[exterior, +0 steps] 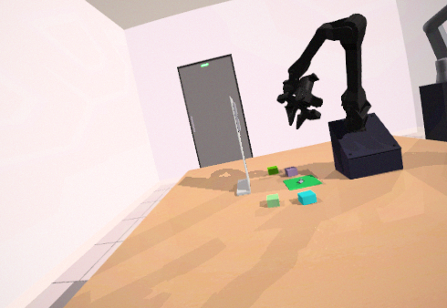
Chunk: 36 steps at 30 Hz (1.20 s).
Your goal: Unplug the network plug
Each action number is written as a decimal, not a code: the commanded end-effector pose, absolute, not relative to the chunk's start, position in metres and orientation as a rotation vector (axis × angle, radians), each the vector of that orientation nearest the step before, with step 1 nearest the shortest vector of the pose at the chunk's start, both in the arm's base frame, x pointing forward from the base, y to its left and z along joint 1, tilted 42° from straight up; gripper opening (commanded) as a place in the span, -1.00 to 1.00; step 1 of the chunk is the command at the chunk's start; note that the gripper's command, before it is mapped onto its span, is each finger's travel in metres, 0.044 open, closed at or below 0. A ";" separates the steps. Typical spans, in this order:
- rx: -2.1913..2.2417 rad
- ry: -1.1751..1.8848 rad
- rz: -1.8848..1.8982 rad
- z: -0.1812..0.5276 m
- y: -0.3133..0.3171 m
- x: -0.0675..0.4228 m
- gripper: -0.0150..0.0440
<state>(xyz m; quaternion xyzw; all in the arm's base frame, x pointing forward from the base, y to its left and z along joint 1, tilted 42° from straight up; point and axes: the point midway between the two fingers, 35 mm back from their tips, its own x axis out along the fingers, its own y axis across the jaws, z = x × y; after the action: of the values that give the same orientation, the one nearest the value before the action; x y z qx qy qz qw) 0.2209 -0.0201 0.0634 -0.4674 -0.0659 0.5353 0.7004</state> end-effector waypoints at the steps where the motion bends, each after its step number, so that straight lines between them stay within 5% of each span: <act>1: -1.052 -0.152 1.192 0.073 -0.027 0.220 0.04; 4: -1.051 -0.155 1.191 0.078 -0.029 0.220 0.04; 15: -1.051 -0.155 1.191 0.078 -0.029 0.220 1.00; 36: -1.051 -0.155 1.191 0.078 -0.029 0.220 1.00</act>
<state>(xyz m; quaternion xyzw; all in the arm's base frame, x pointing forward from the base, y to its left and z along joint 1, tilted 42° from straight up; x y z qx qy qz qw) 0.2204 -0.0291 0.0782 -0.4697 -0.0702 0.5320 0.7010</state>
